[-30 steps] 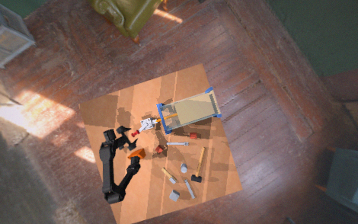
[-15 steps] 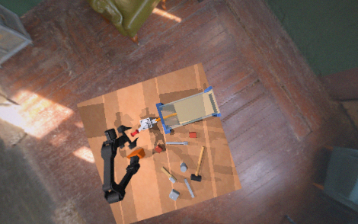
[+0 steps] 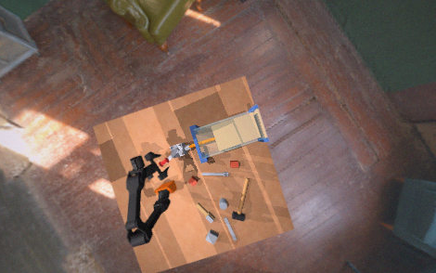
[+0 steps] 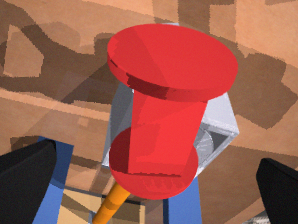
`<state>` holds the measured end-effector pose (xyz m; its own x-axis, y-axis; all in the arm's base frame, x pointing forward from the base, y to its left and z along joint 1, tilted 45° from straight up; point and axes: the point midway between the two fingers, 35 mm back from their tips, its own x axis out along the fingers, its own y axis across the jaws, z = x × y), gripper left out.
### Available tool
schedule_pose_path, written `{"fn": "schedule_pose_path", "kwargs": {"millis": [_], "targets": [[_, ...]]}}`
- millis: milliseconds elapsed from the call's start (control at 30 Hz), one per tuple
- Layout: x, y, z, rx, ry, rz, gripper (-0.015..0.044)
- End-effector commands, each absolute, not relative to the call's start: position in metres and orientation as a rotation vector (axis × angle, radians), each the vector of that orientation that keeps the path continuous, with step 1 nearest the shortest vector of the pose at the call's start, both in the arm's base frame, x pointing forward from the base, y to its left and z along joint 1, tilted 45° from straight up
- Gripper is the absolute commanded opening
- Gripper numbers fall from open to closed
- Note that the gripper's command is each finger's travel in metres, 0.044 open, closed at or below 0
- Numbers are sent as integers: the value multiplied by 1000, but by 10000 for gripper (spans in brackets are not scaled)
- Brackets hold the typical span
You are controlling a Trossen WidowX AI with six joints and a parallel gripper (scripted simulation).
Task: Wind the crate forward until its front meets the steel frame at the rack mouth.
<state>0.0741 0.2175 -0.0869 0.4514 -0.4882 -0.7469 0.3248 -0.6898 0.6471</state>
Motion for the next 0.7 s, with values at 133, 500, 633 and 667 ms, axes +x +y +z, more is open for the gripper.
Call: {"fn": "schedule_pose_path", "kwargs": {"millis": [133, 500, 633, 667], "targets": [[75, 203, -99, 1910, -147, -1313, 440], [76, 199, -102, 1910, -148, -1313, 440], [75, 202, -100, 1920, -144, -1321, 335], [75, 202, -100, 1920, -144, -1321, 309]]}}
